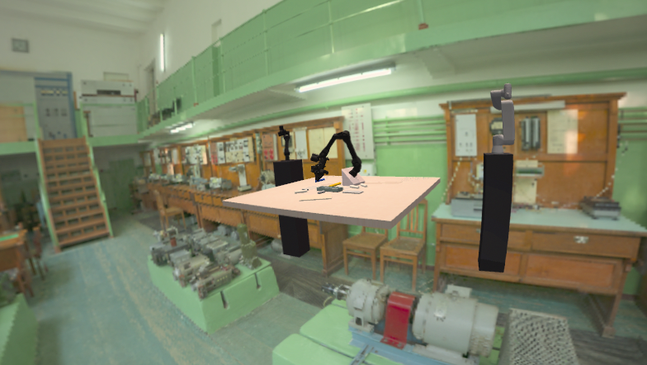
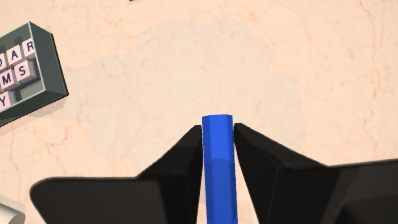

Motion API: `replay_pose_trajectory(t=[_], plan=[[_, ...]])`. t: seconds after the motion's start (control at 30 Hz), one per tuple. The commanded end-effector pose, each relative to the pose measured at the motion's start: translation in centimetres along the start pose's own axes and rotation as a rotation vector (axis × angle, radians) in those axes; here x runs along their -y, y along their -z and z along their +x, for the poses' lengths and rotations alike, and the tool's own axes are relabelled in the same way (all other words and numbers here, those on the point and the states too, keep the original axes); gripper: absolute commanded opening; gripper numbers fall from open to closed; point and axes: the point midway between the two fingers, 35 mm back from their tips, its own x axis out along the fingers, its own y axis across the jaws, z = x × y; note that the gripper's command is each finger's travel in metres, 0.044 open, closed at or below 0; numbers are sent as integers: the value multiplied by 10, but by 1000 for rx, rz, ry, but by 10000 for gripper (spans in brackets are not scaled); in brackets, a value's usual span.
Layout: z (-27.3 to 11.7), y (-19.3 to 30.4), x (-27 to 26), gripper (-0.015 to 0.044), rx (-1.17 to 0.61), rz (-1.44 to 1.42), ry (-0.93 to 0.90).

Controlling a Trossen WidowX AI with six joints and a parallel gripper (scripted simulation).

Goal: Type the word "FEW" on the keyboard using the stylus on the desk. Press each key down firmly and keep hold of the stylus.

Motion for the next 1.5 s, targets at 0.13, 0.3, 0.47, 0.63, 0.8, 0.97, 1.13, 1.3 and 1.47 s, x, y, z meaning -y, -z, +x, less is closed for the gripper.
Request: replay_pose_trajectory(t=[0.13,0.3,0.47,0.63,0.8,0.97,1.13,1.3,1.47], plan=[[-4,-6,-2,0,38,-177,-89],[-5,-7,-3,0,61,-257,-129],[-5,-7,-3,0,61,-257,-129],[1,-5,-3,0,61,-257,-129],[9,-1,-3,0,61,-257,-129],[16,2,-3,0,61,-257,-129],[23,6,-3,0,62,-257,-129],[30,9,-3,0,62,-257,-130],[37,13,-4,0,62,-257,-131]])
